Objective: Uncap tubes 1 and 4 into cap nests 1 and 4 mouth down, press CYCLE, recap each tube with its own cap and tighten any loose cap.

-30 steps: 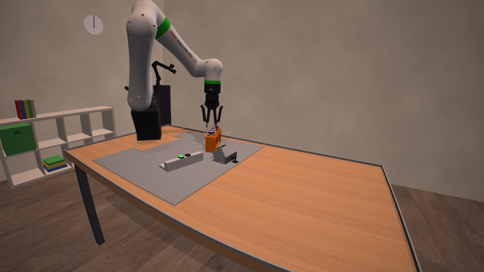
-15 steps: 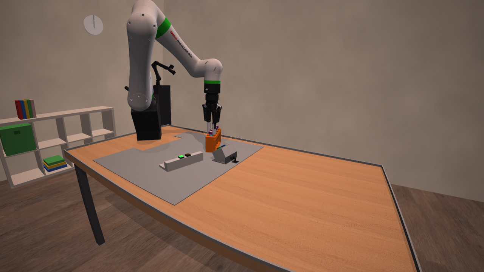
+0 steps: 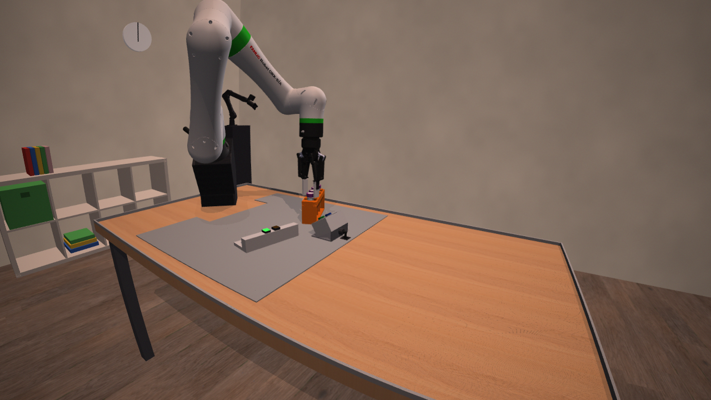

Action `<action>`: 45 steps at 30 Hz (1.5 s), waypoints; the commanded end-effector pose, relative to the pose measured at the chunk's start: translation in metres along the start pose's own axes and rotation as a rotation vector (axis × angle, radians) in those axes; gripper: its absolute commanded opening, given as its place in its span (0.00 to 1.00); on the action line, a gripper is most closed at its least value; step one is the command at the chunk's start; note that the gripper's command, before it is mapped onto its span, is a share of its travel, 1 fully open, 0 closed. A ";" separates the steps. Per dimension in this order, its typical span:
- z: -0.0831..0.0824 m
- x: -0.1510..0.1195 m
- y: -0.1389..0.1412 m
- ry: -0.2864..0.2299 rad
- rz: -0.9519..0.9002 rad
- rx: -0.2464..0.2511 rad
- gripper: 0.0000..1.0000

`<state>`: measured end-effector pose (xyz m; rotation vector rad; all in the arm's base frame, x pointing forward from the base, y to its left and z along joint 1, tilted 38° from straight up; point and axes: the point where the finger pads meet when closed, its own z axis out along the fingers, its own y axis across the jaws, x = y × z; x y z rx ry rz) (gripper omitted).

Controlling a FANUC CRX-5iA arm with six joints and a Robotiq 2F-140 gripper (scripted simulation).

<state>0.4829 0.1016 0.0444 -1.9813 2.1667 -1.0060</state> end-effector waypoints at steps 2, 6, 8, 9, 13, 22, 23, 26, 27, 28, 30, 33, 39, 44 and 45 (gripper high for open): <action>-0.001 0.000 0.000 0.000 -0.250 0.000 0.35; -0.001 0.000 0.000 0.000 -0.401 0.001 0.35; -0.001 0.000 0.000 0.000 -0.493 0.001 0.35; -0.001 0.000 0.000 0.000 -0.493 0.001 0.35; -0.001 0.000 0.000 0.000 -0.666 0.000 0.35; -0.001 0.000 0.000 0.000 -1.047 0.000 0.35; -0.001 0.000 0.000 0.000 -1.047 0.000 0.35; -0.001 0.000 0.000 0.000 -1.047 0.000 0.35; -0.001 0.000 0.000 0.000 -1.047 0.000 0.35; -0.001 0.000 0.000 0.000 -1.047 0.000 0.35; -0.001 0.000 0.000 0.000 -1.047 0.000 0.35; -0.001 0.000 0.000 0.000 -1.047 0.000 0.00; -0.001 0.000 0.000 0.000 -1.047 0.000 0.00; -0.001 0.000 0.000 0.000 -1.047 0.000 0.00; -0.001 0.000 0.000 0.000 -1.047 0.000 0.00</action>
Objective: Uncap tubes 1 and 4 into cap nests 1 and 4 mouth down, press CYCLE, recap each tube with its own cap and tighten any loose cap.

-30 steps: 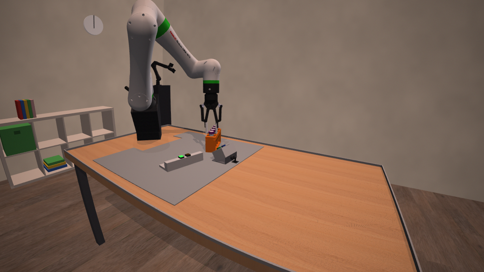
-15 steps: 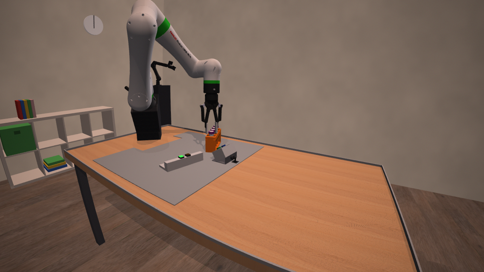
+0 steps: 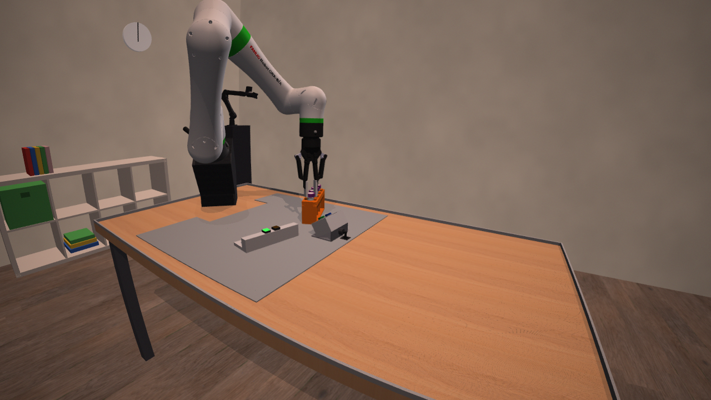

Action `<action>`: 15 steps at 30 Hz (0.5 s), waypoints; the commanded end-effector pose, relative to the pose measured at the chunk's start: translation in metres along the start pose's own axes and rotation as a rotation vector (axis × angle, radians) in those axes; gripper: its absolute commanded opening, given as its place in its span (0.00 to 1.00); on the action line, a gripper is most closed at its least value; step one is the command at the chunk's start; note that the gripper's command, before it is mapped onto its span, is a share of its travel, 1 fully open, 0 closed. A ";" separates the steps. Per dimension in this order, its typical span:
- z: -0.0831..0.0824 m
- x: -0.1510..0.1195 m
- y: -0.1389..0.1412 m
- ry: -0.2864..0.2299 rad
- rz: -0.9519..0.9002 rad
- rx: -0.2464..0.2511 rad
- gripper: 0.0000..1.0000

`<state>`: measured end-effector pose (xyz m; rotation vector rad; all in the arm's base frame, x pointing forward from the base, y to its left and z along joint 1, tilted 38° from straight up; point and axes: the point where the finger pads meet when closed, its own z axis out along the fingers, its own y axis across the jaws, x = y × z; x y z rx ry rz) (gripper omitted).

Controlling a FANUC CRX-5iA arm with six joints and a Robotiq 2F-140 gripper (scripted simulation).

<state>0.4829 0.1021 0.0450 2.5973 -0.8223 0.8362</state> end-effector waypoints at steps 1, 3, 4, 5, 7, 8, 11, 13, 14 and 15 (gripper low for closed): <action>0.000 0.000 0.000 0.000 0.050 0.000 0.00; 0.000 0.000 0.000 0.000 0.150 0.000 0.00; 0.000 0.000 0.000 0.000 0.200 0.000 0.00; 0.000 0.000 0.000 0.000 0.250 0.000 0.00; 0.000 0.000 0.000 0.000 0.350 0.000 0.00; 0.000 0.000 0.000 0.000 0.400 0.000 0.00; 0.001 0.000 0.000 0.000 0.550 0.000 0.00; 0.001 0.000 0.000 -0.001 0.639 0.000 0.00; 0.001 0.000 0.000 -0.001 0.684 0.000 0.00; 0.001 0.000 0.000 -0.001 0.684 0.000 0.00</action>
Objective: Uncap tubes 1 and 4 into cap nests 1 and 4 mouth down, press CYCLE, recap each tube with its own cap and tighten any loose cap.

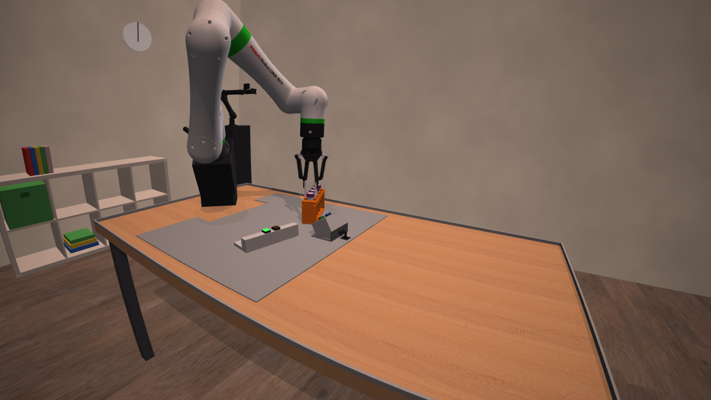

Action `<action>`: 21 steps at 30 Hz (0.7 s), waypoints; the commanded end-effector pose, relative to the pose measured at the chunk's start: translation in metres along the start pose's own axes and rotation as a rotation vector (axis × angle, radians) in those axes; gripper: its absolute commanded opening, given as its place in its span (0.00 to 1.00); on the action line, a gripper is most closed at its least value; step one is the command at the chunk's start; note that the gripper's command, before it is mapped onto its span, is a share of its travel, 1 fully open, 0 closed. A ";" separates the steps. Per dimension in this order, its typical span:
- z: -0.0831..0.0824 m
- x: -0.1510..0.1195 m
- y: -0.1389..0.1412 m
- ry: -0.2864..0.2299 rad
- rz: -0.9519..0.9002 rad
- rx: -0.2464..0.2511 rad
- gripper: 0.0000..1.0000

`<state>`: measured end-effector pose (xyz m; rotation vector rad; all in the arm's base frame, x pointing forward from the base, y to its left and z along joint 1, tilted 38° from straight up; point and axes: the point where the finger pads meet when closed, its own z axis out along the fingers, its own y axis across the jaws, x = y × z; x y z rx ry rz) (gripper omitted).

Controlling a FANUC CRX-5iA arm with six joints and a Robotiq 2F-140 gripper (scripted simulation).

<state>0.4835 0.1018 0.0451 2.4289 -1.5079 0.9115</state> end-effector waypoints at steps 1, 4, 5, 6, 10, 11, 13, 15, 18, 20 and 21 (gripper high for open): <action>0.000 0.000 0.000 0.022 0.189 0.018 0.00; 0.001 0.000 0.000 0.021 0.355 0.021 0.00; 0.001 0.000 0.000 0.021 0.405 0.021 0.00; 0.001 0.000 0.000 0.020 0.455 0.022 0.00; 0.001 0.000 0.000 0.019 0.552 0.023 0.00; 0.001 0.000 0.000 0.019 0.552 0.023 0.00; 0.001 0.000 0.000 0.019 0.552 0.023 0.00; 0.001 0.000 0.000 0.019 0.552 0.023 0.00; 0.001 0.000 0.000 0.019 0.552 0.023 0.00; 0.001 0.000 0.000 0.019 0.552 0.023 0.35; 0.001 0.000 0.000 0.019 0.552 0.023 0.35</action>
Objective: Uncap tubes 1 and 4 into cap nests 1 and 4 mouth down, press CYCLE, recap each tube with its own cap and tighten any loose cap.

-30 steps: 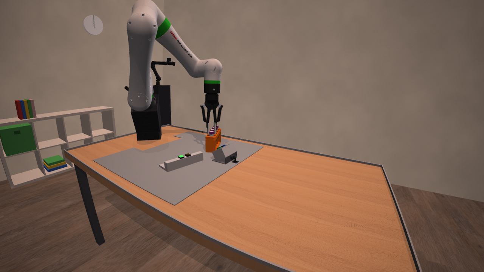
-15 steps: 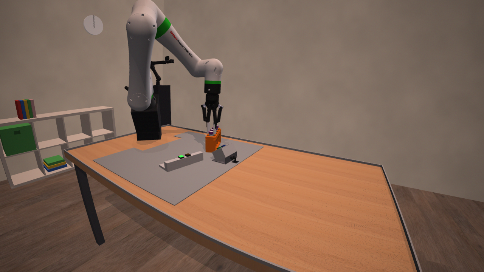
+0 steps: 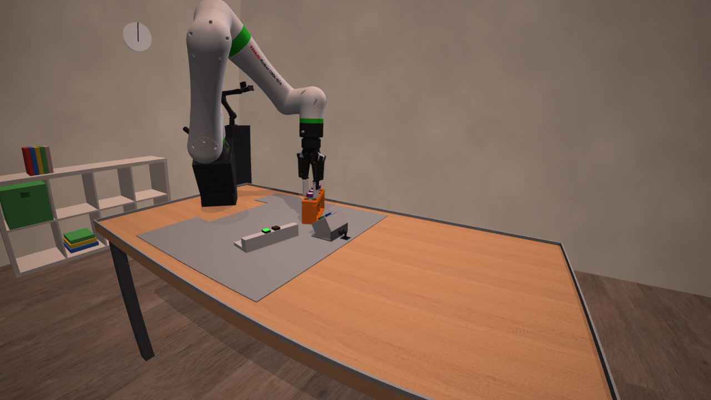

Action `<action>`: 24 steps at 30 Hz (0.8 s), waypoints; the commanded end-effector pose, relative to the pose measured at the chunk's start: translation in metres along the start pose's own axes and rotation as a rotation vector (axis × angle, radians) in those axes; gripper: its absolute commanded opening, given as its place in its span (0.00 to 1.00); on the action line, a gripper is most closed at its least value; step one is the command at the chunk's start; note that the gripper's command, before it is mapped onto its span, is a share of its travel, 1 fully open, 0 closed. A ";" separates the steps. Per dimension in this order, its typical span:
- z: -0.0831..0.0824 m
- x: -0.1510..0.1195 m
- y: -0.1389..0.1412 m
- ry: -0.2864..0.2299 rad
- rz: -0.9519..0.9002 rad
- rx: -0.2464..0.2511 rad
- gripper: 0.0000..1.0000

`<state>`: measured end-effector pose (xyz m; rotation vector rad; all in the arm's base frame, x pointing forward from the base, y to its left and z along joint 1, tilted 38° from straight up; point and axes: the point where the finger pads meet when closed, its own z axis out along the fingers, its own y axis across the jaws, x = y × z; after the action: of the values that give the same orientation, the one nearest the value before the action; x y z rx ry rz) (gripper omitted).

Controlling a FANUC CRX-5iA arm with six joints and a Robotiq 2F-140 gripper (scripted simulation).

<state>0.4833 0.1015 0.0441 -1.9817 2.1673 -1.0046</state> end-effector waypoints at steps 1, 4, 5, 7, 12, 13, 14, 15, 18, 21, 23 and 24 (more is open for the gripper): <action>0.000 0.000 0.000 0.000 0.000 0.001 0.35; 0.000 0.000 0.000 0.000 0.000 0.001 0.35; 0.000 0.000 0.000 0.000 0.000 0.001 0.35; 0.000 0.000 0.000 0.000 0.000 0.001 0.35; -0.001 0.000 0.000 0.000 -0.250 0.001 0.35; -0.001 0.000 0.000 0.000 -0.250 0.001 0.35; -0.001 0.000 0.000 0.000 -0.250 0.001 0.35; -0.001 0.000 0.000 0.000 -0.333 0.001 0.35; -0.001 0.000 0.000 0.000 -0.500 0.001 0.35; -0.001 0.000 0.000 0.000 -0.583 0.001 0.35; -0.001 0.000 0.000 0.001 -0.666 0.001 0.35; -0.001 0.000 0.000 0.001 -0.750 0.001 0.35</action>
<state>0.4830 0.1016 0.0443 -2.5980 1.6555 -1.0827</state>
